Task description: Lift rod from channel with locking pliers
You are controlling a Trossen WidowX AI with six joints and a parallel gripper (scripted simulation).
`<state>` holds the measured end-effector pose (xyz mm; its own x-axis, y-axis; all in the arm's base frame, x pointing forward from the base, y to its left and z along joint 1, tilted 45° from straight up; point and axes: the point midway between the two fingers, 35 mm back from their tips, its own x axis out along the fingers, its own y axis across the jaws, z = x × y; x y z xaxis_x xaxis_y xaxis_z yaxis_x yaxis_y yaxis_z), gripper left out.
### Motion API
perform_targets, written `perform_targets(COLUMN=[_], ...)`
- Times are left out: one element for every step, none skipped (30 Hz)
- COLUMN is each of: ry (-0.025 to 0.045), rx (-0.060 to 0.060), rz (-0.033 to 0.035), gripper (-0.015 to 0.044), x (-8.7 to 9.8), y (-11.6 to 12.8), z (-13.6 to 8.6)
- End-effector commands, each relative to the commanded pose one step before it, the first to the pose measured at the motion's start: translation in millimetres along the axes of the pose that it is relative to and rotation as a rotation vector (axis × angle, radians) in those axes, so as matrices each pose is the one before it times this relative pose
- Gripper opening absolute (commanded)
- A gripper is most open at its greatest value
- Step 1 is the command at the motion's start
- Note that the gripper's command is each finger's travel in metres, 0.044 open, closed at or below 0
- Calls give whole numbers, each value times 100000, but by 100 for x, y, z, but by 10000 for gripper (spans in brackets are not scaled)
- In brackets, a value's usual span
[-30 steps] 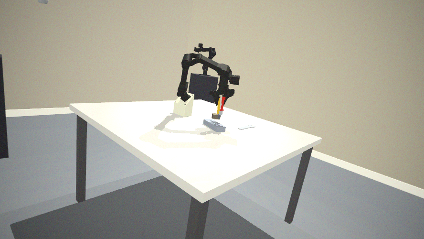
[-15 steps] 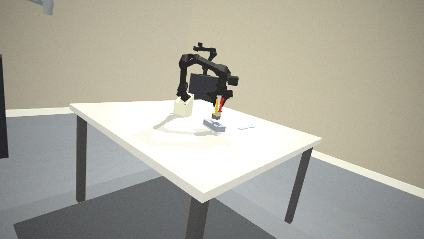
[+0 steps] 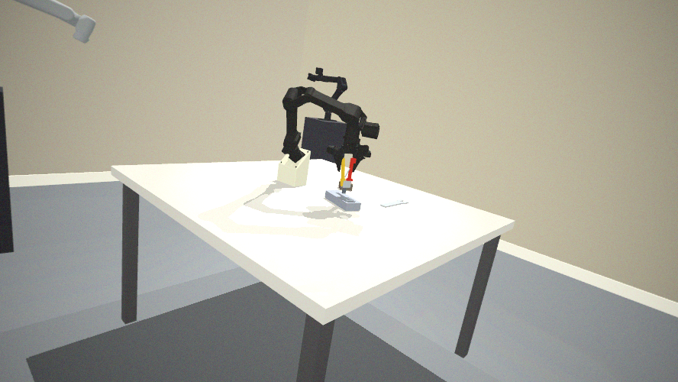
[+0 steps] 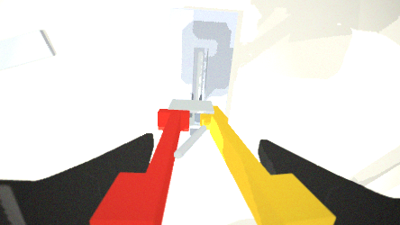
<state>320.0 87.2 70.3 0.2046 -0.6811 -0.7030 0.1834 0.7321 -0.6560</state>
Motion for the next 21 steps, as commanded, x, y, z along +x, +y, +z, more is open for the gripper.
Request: perform_targets(ry=[-291,-25,-19,-15,-9,-3,-1,0,0,0,1,1,1,1,1,1,1,1,1,1,1], rx=[813,13,10,8,5,2,0,0,0,0,0,0,0,0,0,0,0,0,0,0,0], rz=[-246,-14,-11,-9,-6,-1,0,1,1,1,1,1,1,1,1,1,1,1,0,0,0], gripper=[325,325,325,325,325,325,325,325,325,325,325,325,325,325,325,325,325,325,325,325,325], x=[122,56,48,41,27,6,-3,-10,-13,-15,-15,-14,-14,-14,-14,-13,-12,-11,-9,-8,-6], y=[-186,-28,-24,-20,-13,3,7,12,15,15,14,14,14,13,12,10,7,5,4,2,0], z=[132,28,27,26,17,11,3,0,-3,-4,-5,-6,-6,-6,-6,-6,-6,-7,-8,-8,-9])
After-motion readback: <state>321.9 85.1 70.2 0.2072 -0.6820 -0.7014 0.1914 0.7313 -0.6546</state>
